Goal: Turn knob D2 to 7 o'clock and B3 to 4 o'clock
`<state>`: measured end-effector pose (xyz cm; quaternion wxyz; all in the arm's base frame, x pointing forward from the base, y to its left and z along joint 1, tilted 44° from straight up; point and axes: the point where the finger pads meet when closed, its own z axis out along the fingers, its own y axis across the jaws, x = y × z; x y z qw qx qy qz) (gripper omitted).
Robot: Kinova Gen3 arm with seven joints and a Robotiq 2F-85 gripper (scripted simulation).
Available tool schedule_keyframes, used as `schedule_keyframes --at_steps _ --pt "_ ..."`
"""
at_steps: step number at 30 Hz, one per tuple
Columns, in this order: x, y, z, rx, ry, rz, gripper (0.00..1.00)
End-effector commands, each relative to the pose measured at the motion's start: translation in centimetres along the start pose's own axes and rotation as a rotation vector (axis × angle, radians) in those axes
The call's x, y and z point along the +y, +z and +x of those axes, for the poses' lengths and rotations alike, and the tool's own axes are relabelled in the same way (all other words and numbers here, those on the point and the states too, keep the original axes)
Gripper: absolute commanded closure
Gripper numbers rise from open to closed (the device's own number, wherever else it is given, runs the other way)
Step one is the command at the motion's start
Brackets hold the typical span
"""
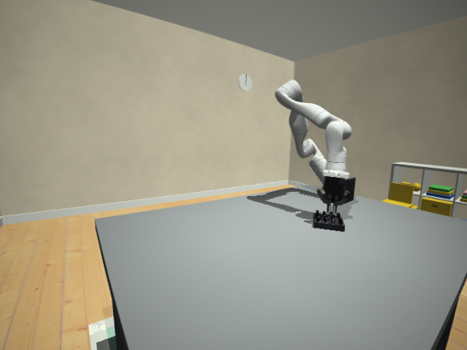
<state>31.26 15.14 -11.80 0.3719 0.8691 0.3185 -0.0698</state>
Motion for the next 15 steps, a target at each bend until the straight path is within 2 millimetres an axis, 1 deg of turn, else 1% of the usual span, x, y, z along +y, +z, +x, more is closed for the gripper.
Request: schedule_keyframes --at_steps 1,15 --pt "0.02 -0.01 0.02 0.0 -0.013 0.001 0.92" --pt "0.02 -0.01 0.02 0.0 -0.066 0.001 0.92"
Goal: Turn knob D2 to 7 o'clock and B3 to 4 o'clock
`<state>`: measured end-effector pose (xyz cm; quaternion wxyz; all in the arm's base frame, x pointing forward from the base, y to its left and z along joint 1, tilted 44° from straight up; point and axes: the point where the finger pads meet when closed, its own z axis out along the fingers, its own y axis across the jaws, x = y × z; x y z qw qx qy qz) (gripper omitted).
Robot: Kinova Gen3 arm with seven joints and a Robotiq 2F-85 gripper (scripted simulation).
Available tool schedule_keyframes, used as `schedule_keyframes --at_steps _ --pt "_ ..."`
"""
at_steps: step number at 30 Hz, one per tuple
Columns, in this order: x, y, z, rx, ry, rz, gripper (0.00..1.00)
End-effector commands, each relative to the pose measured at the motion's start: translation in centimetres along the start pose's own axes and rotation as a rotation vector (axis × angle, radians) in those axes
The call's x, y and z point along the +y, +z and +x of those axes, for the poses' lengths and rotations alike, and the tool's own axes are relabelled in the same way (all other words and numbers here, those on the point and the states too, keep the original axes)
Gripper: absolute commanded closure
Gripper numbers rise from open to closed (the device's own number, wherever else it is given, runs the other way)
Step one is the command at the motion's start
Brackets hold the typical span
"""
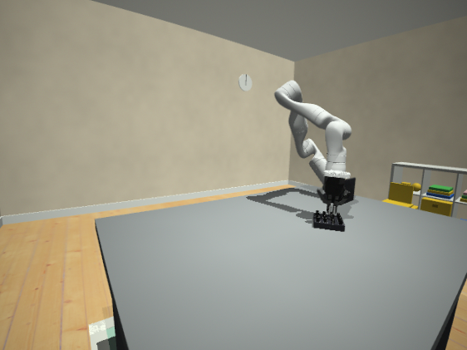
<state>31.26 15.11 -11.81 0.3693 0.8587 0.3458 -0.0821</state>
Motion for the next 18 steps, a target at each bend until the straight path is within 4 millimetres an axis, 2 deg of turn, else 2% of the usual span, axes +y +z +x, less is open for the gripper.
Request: schedule_keyframes --at_steps 1,18 --pt "0.01 -0.03 0.03 0.001 -0.005 0.0 0.92" --pt "0.01 -0.03 0.03 0.001 -0.015 0.0 0.92"
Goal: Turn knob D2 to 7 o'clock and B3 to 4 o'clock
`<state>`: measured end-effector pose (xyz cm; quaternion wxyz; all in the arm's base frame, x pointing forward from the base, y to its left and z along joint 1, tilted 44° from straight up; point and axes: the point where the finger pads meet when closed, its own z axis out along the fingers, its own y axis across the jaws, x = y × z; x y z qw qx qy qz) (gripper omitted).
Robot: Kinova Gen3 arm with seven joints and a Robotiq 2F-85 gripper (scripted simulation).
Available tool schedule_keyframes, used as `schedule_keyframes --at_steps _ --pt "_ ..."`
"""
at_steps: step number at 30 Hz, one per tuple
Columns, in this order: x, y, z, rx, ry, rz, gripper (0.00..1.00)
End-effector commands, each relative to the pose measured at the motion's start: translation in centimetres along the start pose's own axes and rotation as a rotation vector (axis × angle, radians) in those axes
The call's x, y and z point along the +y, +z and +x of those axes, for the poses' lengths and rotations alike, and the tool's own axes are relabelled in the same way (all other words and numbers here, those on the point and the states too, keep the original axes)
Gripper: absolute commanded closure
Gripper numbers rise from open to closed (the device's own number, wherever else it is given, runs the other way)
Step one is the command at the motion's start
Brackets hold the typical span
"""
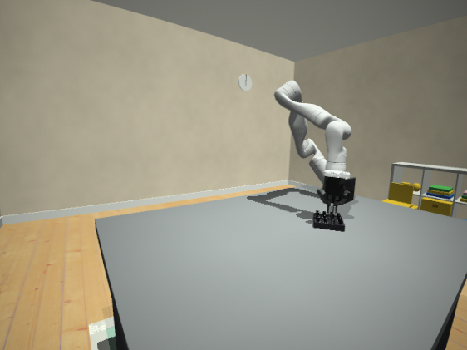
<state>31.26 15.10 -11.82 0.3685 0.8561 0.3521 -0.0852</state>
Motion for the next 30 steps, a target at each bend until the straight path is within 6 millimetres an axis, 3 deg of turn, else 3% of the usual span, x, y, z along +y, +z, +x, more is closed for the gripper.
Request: schedule_keyframes --at_steps 1,8,9,30 --pt "0.01 -0.05 0.03 0.001 0.0 0.0 0.92" --pt "0.01 -0.05 0.03 0.001 0.0 0.0 0.92" --pt "0.01 -0.05 0.03 0.001 0.0 0.0 0.81" --pt "0.01 -0.05 0.03 0.001 0.0 0.0 0.81"
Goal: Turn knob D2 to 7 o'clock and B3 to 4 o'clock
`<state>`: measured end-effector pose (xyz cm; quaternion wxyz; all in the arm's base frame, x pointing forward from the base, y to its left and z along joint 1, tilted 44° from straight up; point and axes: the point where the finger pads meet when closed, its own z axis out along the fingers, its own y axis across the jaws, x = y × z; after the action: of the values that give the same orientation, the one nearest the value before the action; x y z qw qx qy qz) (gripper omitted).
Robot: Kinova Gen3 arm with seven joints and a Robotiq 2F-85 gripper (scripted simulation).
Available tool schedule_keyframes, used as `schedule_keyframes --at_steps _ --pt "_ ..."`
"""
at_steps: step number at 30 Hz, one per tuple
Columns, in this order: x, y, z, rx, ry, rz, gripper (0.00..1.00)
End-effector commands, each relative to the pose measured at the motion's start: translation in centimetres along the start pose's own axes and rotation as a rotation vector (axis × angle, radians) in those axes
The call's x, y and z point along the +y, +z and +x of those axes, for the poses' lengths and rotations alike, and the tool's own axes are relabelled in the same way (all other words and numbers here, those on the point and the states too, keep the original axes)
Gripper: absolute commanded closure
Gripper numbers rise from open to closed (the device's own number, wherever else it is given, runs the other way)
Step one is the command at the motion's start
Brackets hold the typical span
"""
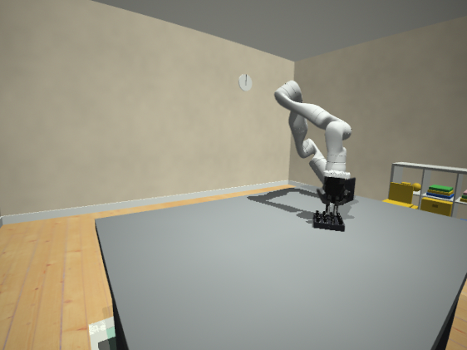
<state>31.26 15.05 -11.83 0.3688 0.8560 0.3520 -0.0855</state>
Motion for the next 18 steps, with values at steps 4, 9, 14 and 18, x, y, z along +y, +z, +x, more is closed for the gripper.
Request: schedule_keyframes --at_steps 4,9,14,18 --pt "0.0 -0.2 0.1 0.002 0.0 0.0 0.81" --pt "0.0 -1.2 0.1 0.002 0.0 0.0 0.81" --pt "0.0 -2.6 0.0 0.002 0.0 0.0 0.81" --pt "0.0 -3.1 0.0 0.002 0.0 0.0 0.81"
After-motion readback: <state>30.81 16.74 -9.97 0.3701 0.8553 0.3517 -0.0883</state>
